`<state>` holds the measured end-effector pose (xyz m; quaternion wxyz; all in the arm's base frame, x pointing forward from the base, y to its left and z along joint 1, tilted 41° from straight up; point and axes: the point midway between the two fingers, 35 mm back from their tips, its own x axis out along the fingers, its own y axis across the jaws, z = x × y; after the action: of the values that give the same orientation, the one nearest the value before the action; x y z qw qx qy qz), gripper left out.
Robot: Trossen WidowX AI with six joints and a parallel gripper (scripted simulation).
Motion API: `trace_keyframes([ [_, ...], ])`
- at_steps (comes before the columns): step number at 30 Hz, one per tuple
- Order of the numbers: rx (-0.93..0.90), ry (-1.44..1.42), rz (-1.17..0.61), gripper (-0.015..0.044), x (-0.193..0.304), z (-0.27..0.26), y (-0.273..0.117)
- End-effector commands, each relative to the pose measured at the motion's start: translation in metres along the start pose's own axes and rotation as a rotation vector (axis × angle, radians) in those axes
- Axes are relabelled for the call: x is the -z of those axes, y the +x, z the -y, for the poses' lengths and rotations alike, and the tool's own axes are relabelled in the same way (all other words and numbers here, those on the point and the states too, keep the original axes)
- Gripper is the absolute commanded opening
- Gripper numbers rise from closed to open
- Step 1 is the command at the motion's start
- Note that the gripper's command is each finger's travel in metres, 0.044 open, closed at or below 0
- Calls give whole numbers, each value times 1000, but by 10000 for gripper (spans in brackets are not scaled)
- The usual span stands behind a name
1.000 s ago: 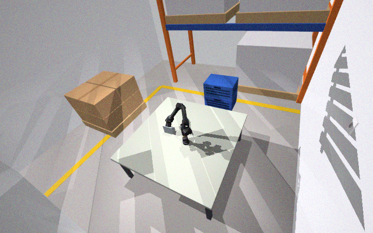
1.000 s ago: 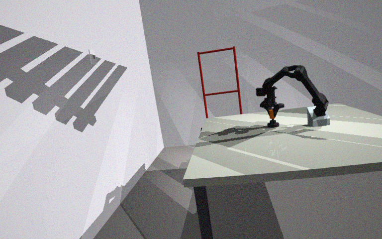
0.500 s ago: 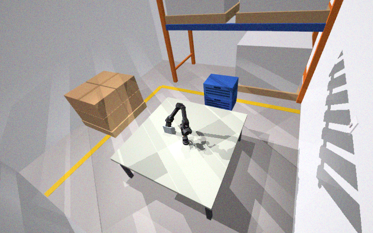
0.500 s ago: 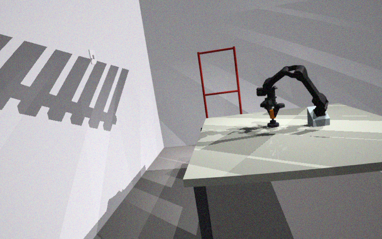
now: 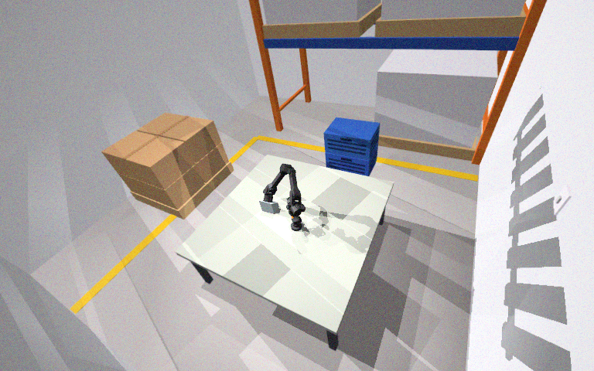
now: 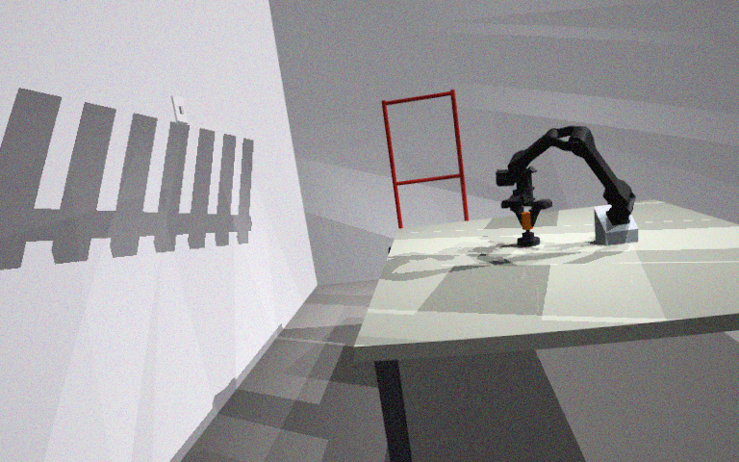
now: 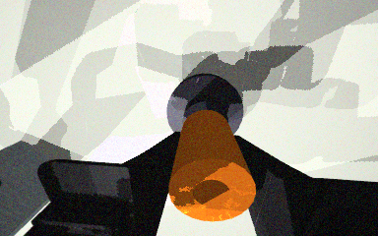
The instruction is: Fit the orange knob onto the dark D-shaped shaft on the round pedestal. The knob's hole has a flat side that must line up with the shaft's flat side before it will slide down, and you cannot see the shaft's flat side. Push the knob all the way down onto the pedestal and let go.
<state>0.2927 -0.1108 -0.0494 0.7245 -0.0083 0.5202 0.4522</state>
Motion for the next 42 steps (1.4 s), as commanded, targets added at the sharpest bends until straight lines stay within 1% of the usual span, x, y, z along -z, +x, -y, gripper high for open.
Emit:
trace_keyframes([
  [1, 3, -7, 3, 0, 0, 0, 0],
  [14, 3, -17, 3, 0, -1, -1, -4],
  [21, 3, -217, 3, 0, 0, 2, -4],
  [31, 3, -217, 3, 0, 0, 1, 1],
  [42, 3, -217, 2, 0, 0, -1, -4],
])
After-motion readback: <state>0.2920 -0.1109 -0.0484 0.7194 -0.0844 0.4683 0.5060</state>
